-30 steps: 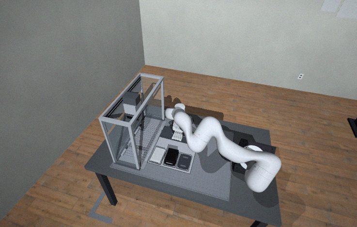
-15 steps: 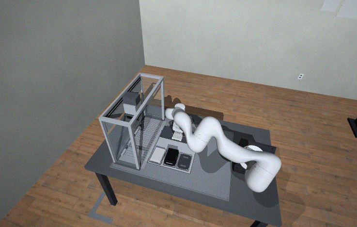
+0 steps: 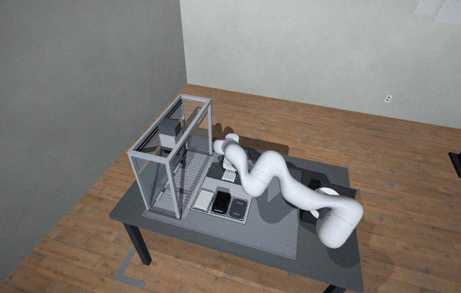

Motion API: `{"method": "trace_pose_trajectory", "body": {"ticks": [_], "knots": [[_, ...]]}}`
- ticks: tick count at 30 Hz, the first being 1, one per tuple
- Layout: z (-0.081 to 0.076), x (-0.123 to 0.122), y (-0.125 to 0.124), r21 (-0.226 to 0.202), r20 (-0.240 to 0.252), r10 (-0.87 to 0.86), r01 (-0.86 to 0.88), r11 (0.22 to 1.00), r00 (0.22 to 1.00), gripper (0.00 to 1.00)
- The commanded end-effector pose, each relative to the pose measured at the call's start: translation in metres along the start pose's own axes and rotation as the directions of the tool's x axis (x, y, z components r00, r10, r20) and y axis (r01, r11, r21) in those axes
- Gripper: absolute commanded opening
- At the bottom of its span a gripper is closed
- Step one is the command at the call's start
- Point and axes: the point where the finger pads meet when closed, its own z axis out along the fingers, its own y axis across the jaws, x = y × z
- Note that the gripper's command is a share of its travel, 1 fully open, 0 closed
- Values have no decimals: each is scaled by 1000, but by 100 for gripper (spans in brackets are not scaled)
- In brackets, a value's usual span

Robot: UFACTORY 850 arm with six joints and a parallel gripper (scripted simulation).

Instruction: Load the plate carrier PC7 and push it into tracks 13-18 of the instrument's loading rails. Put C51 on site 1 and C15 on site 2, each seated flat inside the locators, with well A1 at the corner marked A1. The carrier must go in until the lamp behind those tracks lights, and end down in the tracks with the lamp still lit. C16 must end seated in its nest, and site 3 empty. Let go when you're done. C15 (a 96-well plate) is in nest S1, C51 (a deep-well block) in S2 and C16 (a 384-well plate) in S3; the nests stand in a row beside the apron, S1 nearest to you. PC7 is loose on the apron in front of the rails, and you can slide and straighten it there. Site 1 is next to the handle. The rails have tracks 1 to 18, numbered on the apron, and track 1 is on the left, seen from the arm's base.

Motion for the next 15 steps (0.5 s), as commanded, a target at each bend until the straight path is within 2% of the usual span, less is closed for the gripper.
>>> {"method": "trace_pose_trajectory", "body": {"ticks": [1,11,15], "knots": [[-1,0,-1,2,-1,-1,1,1000,1000,100],[-1,0,-1,2,-1,-1,1,1000,1000,100],[-8,0,-1,2,-1,-1,1,1000,1000,100]]}}
